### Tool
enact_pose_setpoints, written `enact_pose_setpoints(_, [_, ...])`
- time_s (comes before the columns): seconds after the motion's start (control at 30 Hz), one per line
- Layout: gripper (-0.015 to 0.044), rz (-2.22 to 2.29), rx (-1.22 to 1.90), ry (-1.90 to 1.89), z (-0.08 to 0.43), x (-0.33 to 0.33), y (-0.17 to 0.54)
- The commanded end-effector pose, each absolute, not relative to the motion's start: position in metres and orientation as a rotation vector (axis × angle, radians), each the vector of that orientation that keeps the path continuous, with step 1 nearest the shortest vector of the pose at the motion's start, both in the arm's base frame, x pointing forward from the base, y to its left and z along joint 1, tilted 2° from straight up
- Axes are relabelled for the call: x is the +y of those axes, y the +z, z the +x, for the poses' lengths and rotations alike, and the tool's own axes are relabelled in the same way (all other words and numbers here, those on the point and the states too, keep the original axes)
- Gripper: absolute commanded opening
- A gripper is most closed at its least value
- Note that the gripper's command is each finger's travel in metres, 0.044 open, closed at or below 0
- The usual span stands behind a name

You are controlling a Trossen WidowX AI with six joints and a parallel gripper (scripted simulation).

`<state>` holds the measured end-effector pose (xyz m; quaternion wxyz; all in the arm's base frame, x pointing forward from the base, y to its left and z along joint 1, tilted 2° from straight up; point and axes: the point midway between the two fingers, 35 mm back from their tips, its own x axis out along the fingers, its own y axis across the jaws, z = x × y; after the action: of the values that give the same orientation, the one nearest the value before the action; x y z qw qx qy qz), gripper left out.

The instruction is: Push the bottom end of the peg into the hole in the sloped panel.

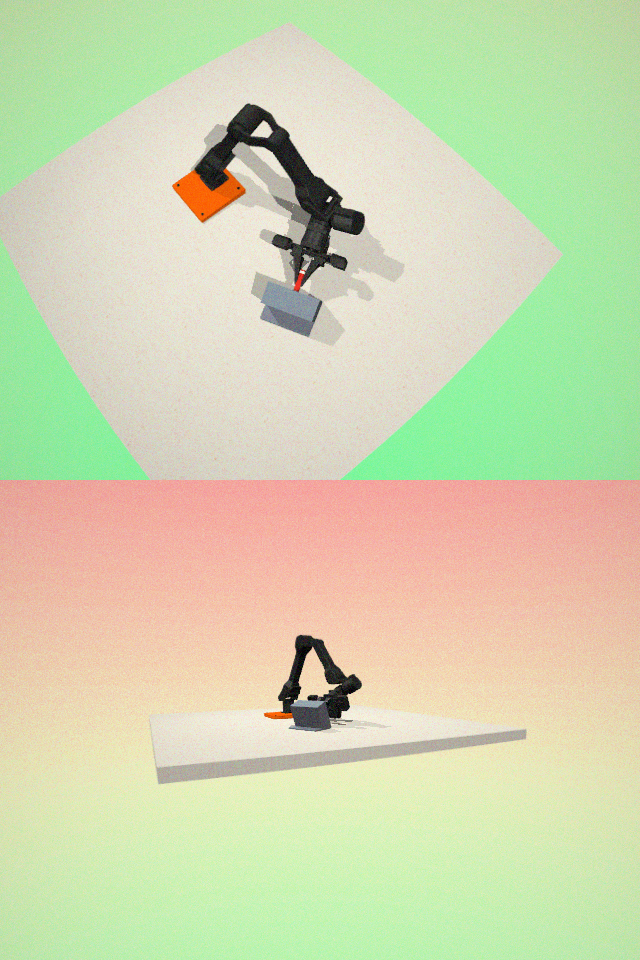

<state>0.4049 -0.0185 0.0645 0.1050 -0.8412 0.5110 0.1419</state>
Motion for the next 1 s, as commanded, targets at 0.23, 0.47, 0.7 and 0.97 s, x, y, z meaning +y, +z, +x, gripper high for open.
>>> enact_pose_setpoints(0.23, [0.0053, -2.479, 1.506, 0.417, 0.4049, -0.0184, 0.0647])
enact_pose_setpoints(0.47, [0.0236, -2.479, 1.506, 0.417, 0.4049, -0.0184, 0.0647])
enact_pose_setpoints(0.7, [0.042, -2.478, 1.505, 0.42, 0.4044, -0.0167, 0.0648])
enact_pose_setpoints(0.97, [0.044, -2.475, 1.503, 0.429, 0.4016, -0.0085, 0.0654])
